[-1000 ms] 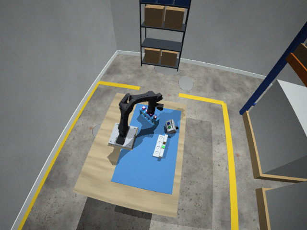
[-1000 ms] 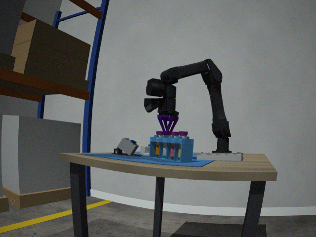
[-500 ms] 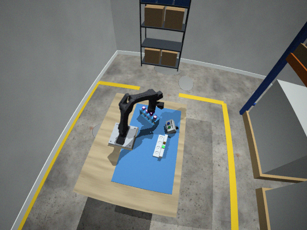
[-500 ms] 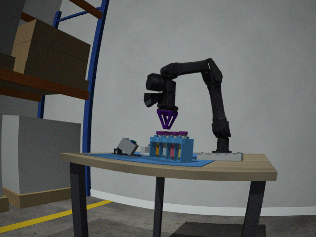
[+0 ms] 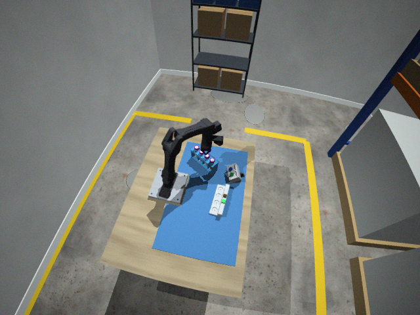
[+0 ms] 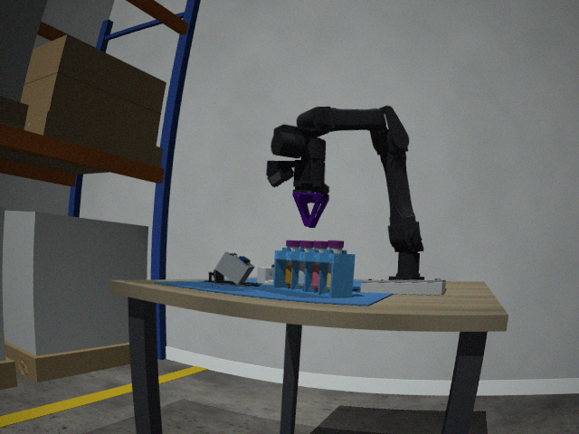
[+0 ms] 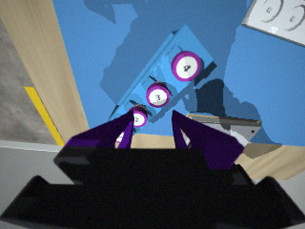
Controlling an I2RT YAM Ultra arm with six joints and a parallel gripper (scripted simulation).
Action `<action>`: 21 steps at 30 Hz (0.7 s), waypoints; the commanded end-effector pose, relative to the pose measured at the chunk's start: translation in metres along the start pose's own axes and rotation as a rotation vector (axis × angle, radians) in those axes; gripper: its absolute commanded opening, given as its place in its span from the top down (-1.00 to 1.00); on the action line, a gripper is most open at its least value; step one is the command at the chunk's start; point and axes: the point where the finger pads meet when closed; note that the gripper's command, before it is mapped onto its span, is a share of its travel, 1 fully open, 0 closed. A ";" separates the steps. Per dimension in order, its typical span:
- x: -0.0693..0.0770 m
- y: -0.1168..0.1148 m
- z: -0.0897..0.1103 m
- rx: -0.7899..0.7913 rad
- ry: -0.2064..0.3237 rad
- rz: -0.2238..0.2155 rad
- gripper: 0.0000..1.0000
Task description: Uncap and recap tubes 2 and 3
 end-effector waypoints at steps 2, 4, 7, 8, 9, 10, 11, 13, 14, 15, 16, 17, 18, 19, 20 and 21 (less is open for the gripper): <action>0.005 0.015 0.018 0.245 -0.009 -0.007 0.02; 0.005 0.026 0.031 0.405 -0.009 -0.007 0.02; 0.005 0.037 0.043 0.578 -0.009 -0.007 0.02; 0.005 0.037 0.043 0.579 -0.009 -0.007 0.02; 0.005 0.042 0.050 0.662 -0.010 -0.007 0.02; 0.005 0.048 0.056 0.745 -0.010 -0.007 0.02; 0.005 0.048 0.056 0.745 -0.010 -0.007 0.02; 0.005 0.058 0.069 0.911 -0.010 -0.006 0.02; 0.005 0.058 0.069 0.912 -0.010 -0.006 0.02; 0.005 0.061 0.072 0.995 -0.010 -0.006 0.02; 0.005 0.061 0.072 0.995 -0.010 -0.006 0.02; 0.005 0.061 0.072 0.995 -0.010 -0.006 0.02; 0.005 0.061 0.072 1.079 -0.011 -0.006 0.02; 0.005 0.061 0.072 1.162 -0.011 -0.005 0.02; 0.005 0.061 0.072 1.240 -0.011 -0.005 0.02; 0.005 0.061 0.072 1.290 -0.011 -0.005 0.02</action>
Point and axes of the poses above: the point where the finger pads meet when closed, its own x axis back along the fingers, its own y axis across the jaws, z = x × y
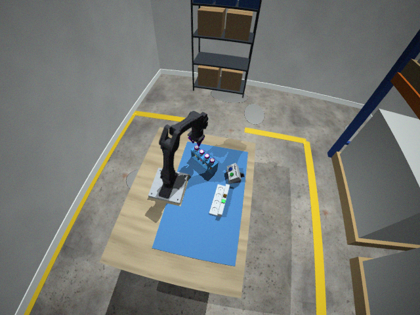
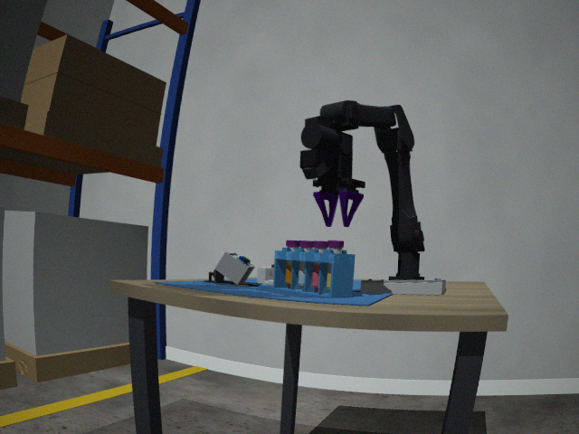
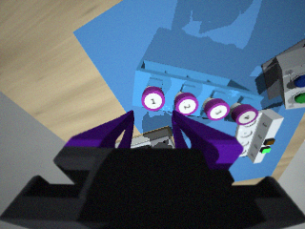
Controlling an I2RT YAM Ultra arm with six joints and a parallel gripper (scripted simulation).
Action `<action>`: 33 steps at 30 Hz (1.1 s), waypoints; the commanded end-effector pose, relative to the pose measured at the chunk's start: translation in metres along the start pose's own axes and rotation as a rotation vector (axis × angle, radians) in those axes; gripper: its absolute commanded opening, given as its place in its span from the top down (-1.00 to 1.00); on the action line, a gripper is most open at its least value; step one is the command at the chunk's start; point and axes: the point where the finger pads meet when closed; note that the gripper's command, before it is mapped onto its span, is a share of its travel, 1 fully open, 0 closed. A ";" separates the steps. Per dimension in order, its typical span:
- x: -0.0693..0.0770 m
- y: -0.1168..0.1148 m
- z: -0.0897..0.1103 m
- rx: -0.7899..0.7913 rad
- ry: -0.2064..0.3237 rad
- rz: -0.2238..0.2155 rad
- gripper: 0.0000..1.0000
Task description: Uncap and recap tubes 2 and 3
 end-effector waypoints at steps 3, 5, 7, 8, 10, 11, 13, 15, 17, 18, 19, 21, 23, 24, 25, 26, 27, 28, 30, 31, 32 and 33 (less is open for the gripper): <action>0.005 0.000 -0.003 0.238 -0.018 0.003 0.02; 0.005 0.000 -0.003 0.238 -0.018 0.003 0.02; 0.005 0.000 -0.003 0.238 -0.018 0.003 0.02; 0.002 0.000 -0.003 0.238 -0.018 0.003 0.02; -0.004 0.000 -0.003 0.238 -0.018 0.003 0.02; -0.007 0.000 -0.003 0.238 -0.018 0.003 0.02; -0.007 0.000 -0.003 0.238 -0.018 0.003 0.02; -0.013 0.000 -0.003 0.238 -0.018 0.003 0.02; -0.019 0.000 -0.003 0.238 -0.018 0.003 0.02; -0.022 0.000 -0.003 0.238 -0.018 0.003 0.02; -0.025 0.000 -0.003 0.238 -0.018 0.003 0.02; -0.031 0.000 -0.003 0.238 -0.018 0.003 0.02; -0.031 0.000 -0.003 0.238 -0.018 0.003 0.02; -0.031 0.000 -0.003 0.238 -0.018 0.003 0.02; -0.031 0.000 -0.003 0.238 -0.018 0.003 0.02; -0.031 0.000 -0.003 0.238 -0.018 0.003 0.02; -0.031 0.000 -0.003 0.238 -0.018 0.003 0.02; -0.031 0.000 -0.003 0.238 -0.018 0.003 0.02; -0.031 0.000 -0.003 0.238 -0.018 0.003 0.02; -0.031 0.000 -0.003 0.238 -0.018 0.003 0.02; -0.031 0.000 -0.003 0.238 -0.018 0.003 0.02; -0.031 0.000 -0.003 0.238 -0.018 0.003 0.02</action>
Point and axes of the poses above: the point where the finger pads meet when closed, its own x axis back along the fingers, its own y axis across the jaws, z = x × y
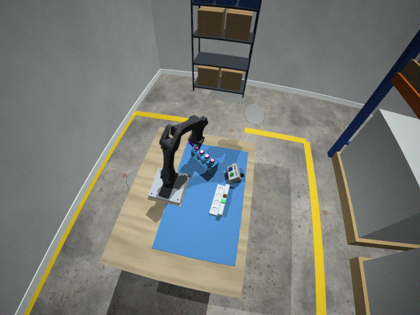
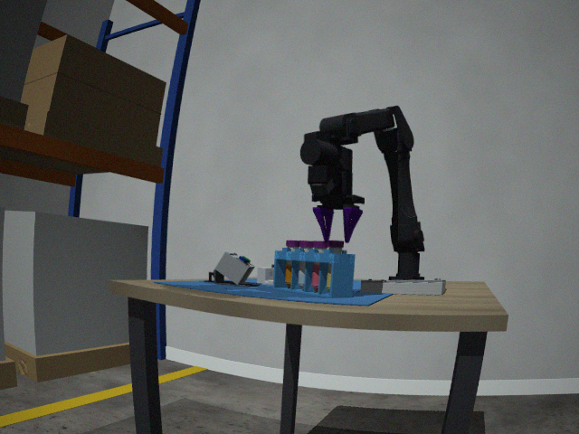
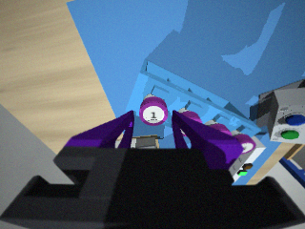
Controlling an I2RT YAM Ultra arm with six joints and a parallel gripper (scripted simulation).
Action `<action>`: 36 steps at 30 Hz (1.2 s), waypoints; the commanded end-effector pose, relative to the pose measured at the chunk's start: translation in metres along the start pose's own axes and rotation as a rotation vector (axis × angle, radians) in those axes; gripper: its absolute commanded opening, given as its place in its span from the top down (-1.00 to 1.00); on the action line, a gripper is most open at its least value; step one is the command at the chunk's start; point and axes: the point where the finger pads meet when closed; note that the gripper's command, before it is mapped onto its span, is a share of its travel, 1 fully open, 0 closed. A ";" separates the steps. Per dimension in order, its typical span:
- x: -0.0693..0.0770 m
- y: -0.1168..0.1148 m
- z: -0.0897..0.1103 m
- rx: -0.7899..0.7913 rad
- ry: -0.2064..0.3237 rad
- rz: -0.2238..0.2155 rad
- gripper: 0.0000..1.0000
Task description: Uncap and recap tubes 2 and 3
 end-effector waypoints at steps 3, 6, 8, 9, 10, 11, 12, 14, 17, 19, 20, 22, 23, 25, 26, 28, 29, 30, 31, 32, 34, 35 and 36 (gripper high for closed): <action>0.003 -0.001 -0.004 0.001 -0.021 0.006 0.02; 0.003 -0.001 -0.004 0.001 -0.021 0.006 0.02; 0.003 -0.001 -0.004 0.001 -0.021 0.006 0.02; 0.002 -0.001 -0.004 0.001 -0.021 0.006 0.02; 0.002 -0.002 -0.005 0.001 -0.021 0.006 0.02; 0.001 -0.002 -0.005 0.001 -0.021 0.006 0.02; 0.001 -0.002 -0.005 0.001 -0.021 0.006 0.02; 0.001 -0.002 -0.005 0.001 -0.021 0.006 0.02; -0.001 -0.002 -0.005 0.001 -0.021 0.006 0.02; -0.002 -0.002 -0.005 0.001 -0.021 0.006 0.02; -0.002 -0.002 -0.005 0.001 -0.021 0.006 0.02; -0.003 -0.002 -0.006 0.001 -0.021 0.006 0.02; -0.004 -0.002 -0.006 0.001 -0.021 0.006 0.02; -0.005 -0.002 -0.006 0.001 -0.021 0.006 0.02; -0.005 -0.002 -0.006 0.001 -0.021 0.006 0.02; -0.006 -0.002 -0.006 0.001 -0.021 0.006 0.02; -0.007 -0.002 -0.006 0.001 -0.021 0.006 0.02; -0.007 -0.002 -0.006 0.001 -0.021 0.006 0.02; -0.007 -0.002 -0.006 0.001 -0.021 0.006 0.02; -0.007 -0.002 -0.006 0.001 -0.021 0.006 0.02; -0.007 -0.002 -0.006 0.001 -0.021 0.006 0.02; -0.007 -0.002 -0.006 0.001 -0.021 0.006 1.00; -0.007 -0.002 -0.006 0.001 -0.021 0.006 1.00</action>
Point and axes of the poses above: the point where the finger pads meet when closed, its own x axis back along the fingers, its own y axis across the jaws, z = x × y
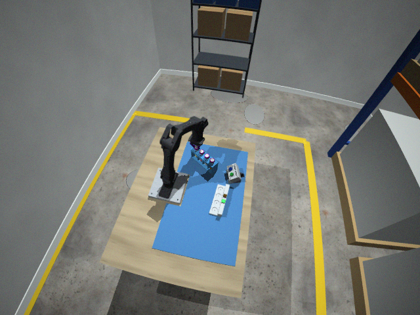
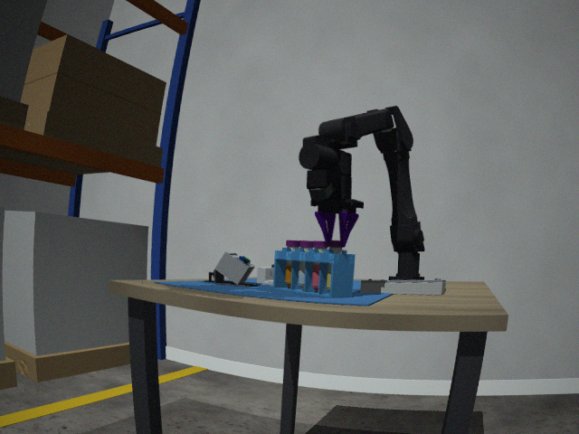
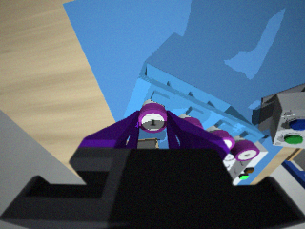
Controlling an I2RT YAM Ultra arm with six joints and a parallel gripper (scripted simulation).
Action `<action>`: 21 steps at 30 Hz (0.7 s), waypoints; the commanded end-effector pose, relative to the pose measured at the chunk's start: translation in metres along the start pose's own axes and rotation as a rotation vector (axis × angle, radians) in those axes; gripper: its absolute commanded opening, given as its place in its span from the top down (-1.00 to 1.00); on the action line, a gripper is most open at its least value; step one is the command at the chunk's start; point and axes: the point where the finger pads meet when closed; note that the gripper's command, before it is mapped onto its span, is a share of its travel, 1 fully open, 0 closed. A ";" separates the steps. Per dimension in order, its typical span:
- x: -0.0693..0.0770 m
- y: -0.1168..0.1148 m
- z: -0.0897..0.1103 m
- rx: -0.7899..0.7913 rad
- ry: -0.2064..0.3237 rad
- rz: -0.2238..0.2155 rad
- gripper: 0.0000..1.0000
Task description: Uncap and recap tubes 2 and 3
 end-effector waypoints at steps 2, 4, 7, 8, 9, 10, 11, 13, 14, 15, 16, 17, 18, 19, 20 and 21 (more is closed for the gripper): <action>0.003 -0.002 -0.003 0.000 -0.018 0.007 1.00; 0.003 -0.002 -0.003 0.000 -0.018 0.007 1.00; 0.003 -0.002 -0.003 0.000 -0.018 0.007 1.00; 0.003 -0.002 -0.003 0.000 -0.018 0.007 1.00; 0.003 -0.002 -0.003 0.000 -0.018 0.007 1.00; 0.003 -0.002 -0.003 0.000 -0.018 0.007 1.00; 0.003 -0.002 -0.003 0.000 -0.018 0.007 1.00; 0.003 -0.002 -0.003 0.000 -0.018 0.007 1.00; 0.003 -0.002 -0.003 -0.020 -0.019 0.007 1.00; 0.003 -0.002 -0.003 -0.040 -0.019 0.007 1.00; 0.003 -0.002 -0.003 -0.060 -0.019 0.007 1.00; 0.003 -0.002 -0.003 -0.080 -0.019 0.007 1.00; 0.003 -0.002 -0.003 -0.100 -0.019 0.006 1.00; 0.003 -0.002 -0.003 -0.120 -0.019 0.006 1.00; 0.003 -0.002 -0.003 -0.140 -0.019 0.006 1.00; 0.003 -0.002 -0.003 -0.160 -0.019 0.006 1.00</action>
Point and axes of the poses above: the point where the finger pads meet when closed, its own x axis back along the fingers, its own y axis across the jaws, z = x × y
